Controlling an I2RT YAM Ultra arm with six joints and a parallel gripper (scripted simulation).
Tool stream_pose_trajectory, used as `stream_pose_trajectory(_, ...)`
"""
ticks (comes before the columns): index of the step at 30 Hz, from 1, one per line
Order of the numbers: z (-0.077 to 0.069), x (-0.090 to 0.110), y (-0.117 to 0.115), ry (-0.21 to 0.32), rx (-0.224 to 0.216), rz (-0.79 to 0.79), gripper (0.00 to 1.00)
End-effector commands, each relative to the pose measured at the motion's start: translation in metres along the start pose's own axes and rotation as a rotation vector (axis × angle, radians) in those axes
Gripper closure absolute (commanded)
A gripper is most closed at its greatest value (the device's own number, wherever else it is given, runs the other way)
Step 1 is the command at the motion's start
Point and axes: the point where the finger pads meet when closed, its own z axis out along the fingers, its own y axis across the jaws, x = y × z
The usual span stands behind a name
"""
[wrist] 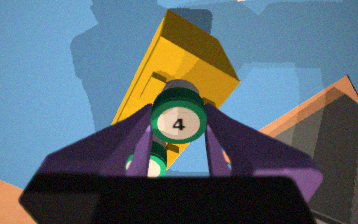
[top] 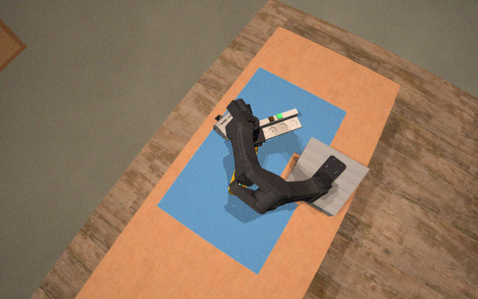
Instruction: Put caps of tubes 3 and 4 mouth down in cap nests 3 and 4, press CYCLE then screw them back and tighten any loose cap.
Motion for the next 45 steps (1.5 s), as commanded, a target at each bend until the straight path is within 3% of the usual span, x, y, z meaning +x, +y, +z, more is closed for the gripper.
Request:
stream_pose_trajectory(1, -0.0041, -0.0034, -0.0008, -0.014, -0.007, 0.038, 1.0)
stream_pose_trajectory(2, -0.0041, -0.0034, -0.0008, -0.014, -0.007, 0.038, 1.0)
stream_pose_trajectory(3, -0.004, -0.0034, -0.0008, -0.014, -0.007, 0.038, 0.51)
stream_pose_trajectory(13, -0.004, -0.0034, -0.0007, -0.014, -0.007, 0.038, 0.51)
stream_pose_trajectory(16, -0.005, -0.0033, -0.0007, -0.015, -0.006, -0.082, 0.51)
stream_pose_trajectory(18, -0.005, -0.0033, -0.0007, -0.015, -0.006, -0.082, 0.51)
stream_pose_trajectory(33, -0.005, -0.0033, -0.0005, -0.016, -0.001, -0.682, 0.51)
stream_pose_trajectory(42, -0.0051, -0.0033, 0.0, -0.016, -0.001, -0.748, 0.51)
stream_pose_trajectory(43, -0.0051, -0.0033, 0.0, -0.016, -0.001, -0.748, 1.0)
stream_pose_trajectory(45, -0.0051, -0.0033, 0.0, -0.016, -0.001, -0.748, 1.0)
